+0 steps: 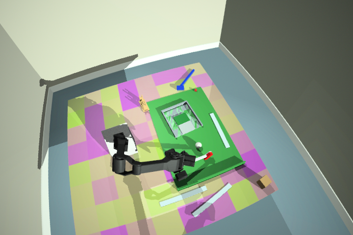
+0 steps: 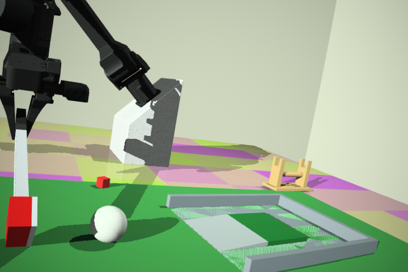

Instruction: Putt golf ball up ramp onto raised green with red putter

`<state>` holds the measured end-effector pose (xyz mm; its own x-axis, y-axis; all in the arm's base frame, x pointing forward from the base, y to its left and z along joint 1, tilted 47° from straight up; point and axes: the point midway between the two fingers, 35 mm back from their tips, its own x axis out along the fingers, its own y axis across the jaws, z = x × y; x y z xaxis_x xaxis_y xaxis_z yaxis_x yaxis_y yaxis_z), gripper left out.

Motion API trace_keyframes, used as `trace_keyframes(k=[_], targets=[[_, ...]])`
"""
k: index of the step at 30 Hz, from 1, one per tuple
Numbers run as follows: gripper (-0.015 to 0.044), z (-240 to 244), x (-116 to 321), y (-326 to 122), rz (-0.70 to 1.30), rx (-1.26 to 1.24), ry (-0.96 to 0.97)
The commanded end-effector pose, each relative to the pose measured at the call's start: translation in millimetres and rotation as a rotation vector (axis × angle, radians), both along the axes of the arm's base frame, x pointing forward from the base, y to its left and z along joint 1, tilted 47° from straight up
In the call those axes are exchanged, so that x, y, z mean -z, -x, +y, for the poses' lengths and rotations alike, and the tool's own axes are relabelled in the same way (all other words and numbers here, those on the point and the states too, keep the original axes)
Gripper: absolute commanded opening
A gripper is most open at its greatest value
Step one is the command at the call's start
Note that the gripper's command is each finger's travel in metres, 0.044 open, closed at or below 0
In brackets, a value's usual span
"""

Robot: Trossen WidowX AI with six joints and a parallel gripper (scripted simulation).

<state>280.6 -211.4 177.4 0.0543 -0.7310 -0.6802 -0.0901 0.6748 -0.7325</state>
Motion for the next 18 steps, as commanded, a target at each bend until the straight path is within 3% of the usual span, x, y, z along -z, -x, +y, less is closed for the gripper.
trace_keyframes(k=[1,9,18], targets=[[0.0,23,25,-3,0.005,-0.006,-0.011],[0.0,90,97,12,0.008,-0.014,-0.012],[0.0,104,87,12,0.008,-0.015,-0.015]])
